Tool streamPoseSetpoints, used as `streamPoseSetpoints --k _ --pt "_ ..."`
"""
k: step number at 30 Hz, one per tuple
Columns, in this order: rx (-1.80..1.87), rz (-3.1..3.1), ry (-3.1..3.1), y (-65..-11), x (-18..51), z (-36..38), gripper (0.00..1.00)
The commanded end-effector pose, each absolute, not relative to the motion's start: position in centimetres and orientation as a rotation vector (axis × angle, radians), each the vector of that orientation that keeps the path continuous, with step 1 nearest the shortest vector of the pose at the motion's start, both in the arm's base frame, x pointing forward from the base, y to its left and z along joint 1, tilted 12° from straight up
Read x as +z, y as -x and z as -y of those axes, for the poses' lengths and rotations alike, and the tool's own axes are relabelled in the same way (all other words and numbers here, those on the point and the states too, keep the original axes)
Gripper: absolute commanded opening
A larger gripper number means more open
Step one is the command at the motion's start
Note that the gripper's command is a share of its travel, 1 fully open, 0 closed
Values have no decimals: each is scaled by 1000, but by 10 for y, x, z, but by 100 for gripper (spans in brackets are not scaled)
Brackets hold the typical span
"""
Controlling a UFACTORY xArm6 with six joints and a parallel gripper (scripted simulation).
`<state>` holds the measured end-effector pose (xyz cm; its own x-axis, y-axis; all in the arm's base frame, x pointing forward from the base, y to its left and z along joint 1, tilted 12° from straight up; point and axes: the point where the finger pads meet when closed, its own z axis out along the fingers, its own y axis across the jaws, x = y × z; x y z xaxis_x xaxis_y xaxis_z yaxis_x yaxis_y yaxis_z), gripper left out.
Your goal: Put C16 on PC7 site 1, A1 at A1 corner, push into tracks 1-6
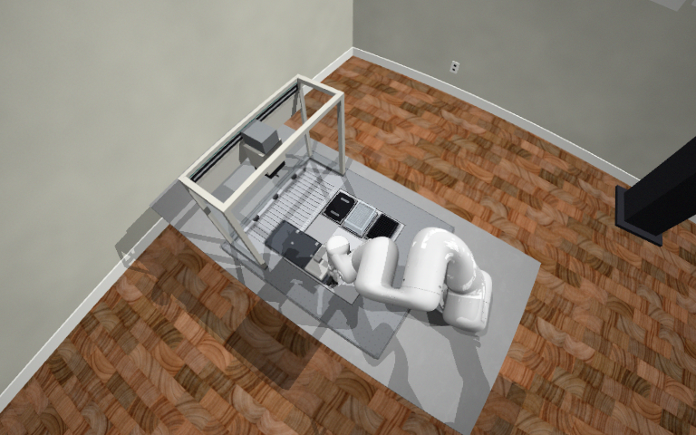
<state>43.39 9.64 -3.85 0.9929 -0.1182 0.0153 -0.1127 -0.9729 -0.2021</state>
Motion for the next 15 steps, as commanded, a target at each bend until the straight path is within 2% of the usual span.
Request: streamPoseSetpoints --k 1,15 --pt "-46 -172 2933 -440 -37 -96 82" --pt "-46 -172 2933 -452 -37 -94 82"
